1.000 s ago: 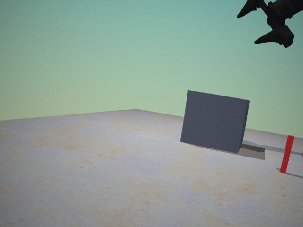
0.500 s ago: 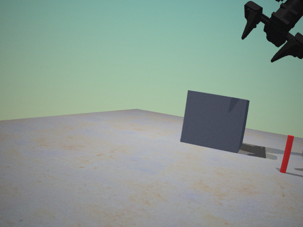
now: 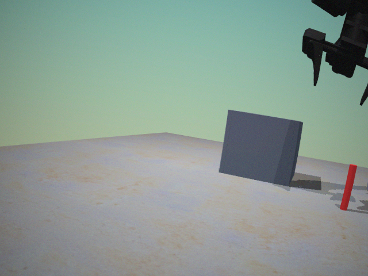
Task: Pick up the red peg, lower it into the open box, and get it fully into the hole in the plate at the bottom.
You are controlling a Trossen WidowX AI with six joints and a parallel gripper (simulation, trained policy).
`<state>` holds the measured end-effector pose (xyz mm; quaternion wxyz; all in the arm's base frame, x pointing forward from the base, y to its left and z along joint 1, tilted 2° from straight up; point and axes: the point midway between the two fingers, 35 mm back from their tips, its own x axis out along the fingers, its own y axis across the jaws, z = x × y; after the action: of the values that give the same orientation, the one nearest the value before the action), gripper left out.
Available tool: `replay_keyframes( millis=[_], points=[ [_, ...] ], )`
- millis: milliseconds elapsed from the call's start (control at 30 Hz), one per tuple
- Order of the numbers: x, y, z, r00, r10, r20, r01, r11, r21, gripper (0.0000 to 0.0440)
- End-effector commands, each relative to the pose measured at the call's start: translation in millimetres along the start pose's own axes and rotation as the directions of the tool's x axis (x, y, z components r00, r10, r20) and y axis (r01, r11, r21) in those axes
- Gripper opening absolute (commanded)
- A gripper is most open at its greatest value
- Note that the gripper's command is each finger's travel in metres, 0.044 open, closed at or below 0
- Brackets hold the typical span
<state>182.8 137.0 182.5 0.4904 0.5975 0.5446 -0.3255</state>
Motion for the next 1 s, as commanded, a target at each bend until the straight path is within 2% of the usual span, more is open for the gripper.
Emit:
replay_keyframes(
  millis=[0,467,967],
  points=[
    [12,-12,0,0.997,-0.074,0.016,0.075,0.997,-0.004,0.0440],
    [51,-51,8,0.952,-0.290,0.100,0.298,0.952,-0.074,0.0440],
    [95,-75,30,0.908,-0.378,0.180,0.399,0.911,-0.100,0.0440]
  ],
)
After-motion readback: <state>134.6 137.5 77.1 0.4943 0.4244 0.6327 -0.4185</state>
